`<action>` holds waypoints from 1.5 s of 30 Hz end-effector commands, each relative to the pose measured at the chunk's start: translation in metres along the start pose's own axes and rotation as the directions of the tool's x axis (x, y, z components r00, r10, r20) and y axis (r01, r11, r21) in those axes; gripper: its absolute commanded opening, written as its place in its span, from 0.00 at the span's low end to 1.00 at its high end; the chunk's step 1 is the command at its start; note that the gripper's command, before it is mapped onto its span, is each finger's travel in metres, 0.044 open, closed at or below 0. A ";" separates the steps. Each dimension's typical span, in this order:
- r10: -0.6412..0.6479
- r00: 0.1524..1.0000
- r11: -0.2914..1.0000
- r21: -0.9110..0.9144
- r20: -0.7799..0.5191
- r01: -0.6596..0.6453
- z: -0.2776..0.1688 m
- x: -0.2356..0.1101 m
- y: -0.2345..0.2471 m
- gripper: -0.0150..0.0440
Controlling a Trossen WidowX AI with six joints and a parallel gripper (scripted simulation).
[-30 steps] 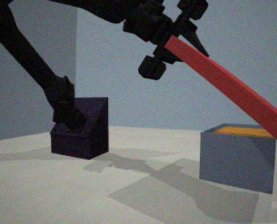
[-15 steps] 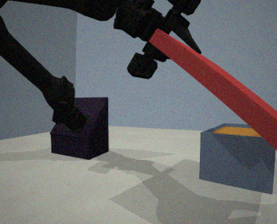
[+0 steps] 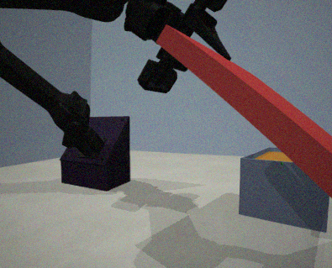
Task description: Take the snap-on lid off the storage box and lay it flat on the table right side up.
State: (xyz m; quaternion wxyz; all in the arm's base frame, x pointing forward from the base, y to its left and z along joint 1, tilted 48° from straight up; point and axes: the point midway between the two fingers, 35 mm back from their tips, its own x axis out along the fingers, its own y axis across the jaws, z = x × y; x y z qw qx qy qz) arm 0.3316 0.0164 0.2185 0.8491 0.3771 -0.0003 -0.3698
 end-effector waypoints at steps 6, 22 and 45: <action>0.006 1.000 1.000 0.002 -0.006 -0.006 0.016 -0.002 0.000 0.25; 0.006 1.000 1.000 0.001 -0.006 -0.006 0.048 -0.005 -0.002 0.25; 0.006 1.000 1.000 0.000 -0.005 -0.006 0.094 -0.008 -0.006 0.25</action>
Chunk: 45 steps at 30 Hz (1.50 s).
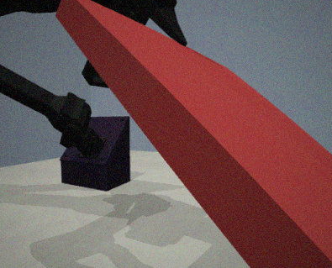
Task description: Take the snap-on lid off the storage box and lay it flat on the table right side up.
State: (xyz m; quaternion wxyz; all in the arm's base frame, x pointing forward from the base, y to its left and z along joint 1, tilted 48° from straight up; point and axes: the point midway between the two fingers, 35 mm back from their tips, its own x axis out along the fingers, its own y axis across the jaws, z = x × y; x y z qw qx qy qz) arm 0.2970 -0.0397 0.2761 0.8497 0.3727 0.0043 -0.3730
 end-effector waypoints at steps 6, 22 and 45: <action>0.015 1.000 1.000 0.011 -0.003 -0.015 0.019 -0.004 0.003 0.25; 0.015 1.000 1.000 0.011 -0.002 -0.015 0.051 -0.006 0.000 0.25; 0.016 1.000 1.000 0.011 -0.001 -0.016 0.047 0.006 -0.016 0.25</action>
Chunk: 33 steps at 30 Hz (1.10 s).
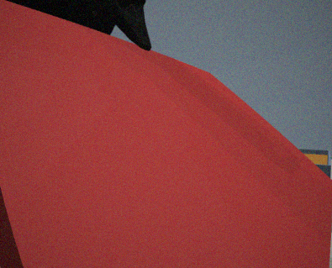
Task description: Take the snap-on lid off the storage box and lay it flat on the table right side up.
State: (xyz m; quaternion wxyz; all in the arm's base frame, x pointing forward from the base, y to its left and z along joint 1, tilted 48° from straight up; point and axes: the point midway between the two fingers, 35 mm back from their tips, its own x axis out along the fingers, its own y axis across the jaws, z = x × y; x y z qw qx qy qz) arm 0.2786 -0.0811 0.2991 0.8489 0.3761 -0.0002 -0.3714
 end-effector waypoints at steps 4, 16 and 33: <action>0.011 1.000 1.000 0.001 -0.005 -0.011 0.000 0.002 -0.002 0.25; 0.011 1.000 1.000 0.002 -0.004 -0.011 0.000 0.008 -0.010 0.25; 0.012 1.000 1.000 0.002 -0.004 -0.012 0.000 0.017 -0.020 0.25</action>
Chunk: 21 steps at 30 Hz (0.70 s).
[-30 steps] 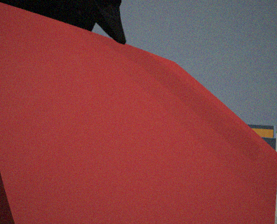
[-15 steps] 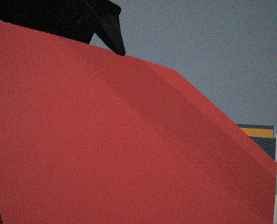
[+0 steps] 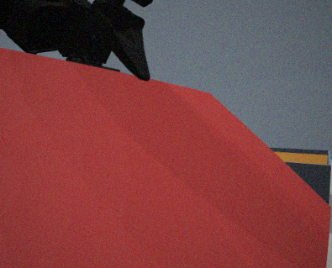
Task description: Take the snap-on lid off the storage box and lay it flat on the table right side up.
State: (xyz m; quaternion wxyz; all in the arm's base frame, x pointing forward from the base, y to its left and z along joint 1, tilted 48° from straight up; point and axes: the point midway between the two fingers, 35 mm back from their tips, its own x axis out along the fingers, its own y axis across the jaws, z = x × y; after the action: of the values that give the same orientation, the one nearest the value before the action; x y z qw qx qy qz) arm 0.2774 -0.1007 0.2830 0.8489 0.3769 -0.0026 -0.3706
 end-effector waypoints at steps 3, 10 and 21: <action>0.009 1.000 1.000 -0.002 -0.006 -0.009 -0.001 0.002 -0.002 0.25; 0.009 1.000 1.000 -0.002 -0.006 -0.009 -0.001 0.006 -0.006 0.25; 0.010 1.000 1.000 -0.002 -0.005 -0.010 -0.001 0.011 -0.013 0.25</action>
State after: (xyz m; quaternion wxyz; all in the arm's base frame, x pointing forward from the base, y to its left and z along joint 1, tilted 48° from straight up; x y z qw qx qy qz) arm 0.2771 -0.1132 0.2721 0.8490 0.3768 -0.0032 -0.3705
